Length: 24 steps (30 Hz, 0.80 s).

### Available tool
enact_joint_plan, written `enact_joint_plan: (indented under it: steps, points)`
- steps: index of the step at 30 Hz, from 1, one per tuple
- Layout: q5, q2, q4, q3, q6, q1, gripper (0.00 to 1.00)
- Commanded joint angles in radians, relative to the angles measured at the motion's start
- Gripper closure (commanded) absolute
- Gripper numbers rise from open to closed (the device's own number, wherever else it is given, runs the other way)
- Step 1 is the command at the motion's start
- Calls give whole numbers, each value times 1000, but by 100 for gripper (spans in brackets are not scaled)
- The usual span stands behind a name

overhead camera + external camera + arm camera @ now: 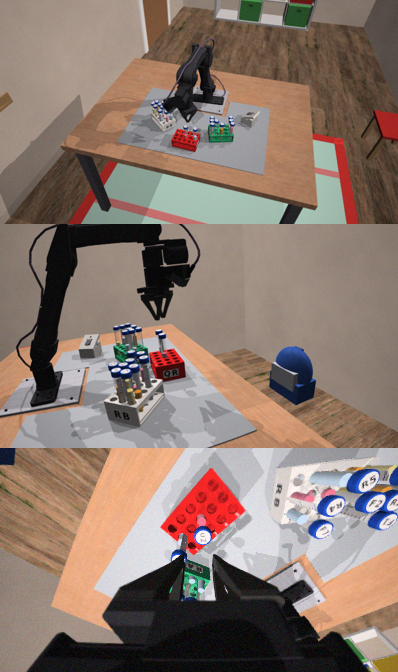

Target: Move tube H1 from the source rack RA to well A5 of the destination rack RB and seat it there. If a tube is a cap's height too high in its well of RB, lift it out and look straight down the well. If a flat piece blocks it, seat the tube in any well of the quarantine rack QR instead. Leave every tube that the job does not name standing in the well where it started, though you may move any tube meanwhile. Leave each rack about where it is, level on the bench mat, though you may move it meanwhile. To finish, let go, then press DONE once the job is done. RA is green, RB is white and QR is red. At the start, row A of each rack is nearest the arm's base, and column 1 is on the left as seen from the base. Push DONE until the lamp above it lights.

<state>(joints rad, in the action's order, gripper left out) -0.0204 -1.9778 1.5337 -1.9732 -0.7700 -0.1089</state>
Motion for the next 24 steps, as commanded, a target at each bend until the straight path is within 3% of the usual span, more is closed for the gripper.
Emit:
enact_joint_plan:
  steps: [1,24]
  points:
    - [3,49,37,-22,-8,16,70]
    - [2,10,37,-39,8,-11,70]
